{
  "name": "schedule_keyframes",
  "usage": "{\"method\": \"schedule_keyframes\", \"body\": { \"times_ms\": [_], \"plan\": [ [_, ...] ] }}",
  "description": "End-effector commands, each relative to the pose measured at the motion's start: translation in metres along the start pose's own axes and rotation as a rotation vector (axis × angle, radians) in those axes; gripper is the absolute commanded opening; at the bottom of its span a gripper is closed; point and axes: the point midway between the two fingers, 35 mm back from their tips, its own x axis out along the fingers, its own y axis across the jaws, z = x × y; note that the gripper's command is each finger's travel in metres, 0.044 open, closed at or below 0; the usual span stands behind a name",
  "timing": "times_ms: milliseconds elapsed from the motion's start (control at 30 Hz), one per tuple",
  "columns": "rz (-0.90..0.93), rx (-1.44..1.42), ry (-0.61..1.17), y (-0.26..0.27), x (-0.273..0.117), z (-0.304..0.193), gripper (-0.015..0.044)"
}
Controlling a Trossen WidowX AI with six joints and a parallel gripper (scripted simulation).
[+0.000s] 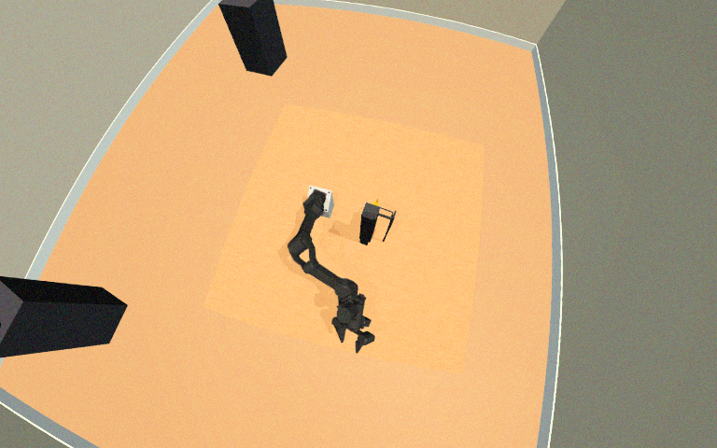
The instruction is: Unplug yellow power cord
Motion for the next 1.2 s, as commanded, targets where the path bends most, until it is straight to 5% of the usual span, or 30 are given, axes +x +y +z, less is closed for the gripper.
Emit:
{"method": "schedule_keyframes", "body": {
  "times_ms": [0,267,700,1167],
  "plan": [
    [-0.001,0.002,-0.002,0.000,0.000,0.001,0.0374],
    [-0.057,0.108,-0.151,-0.029,-0.027,0.042,0.0164],
    [-0.120,0.389,-0.631,-0.099,-0.147,0.146,0.0160],
    [0.011,0.545,-1.190,-0.133,-0.347,0.217,0.0160]
  ]
}}
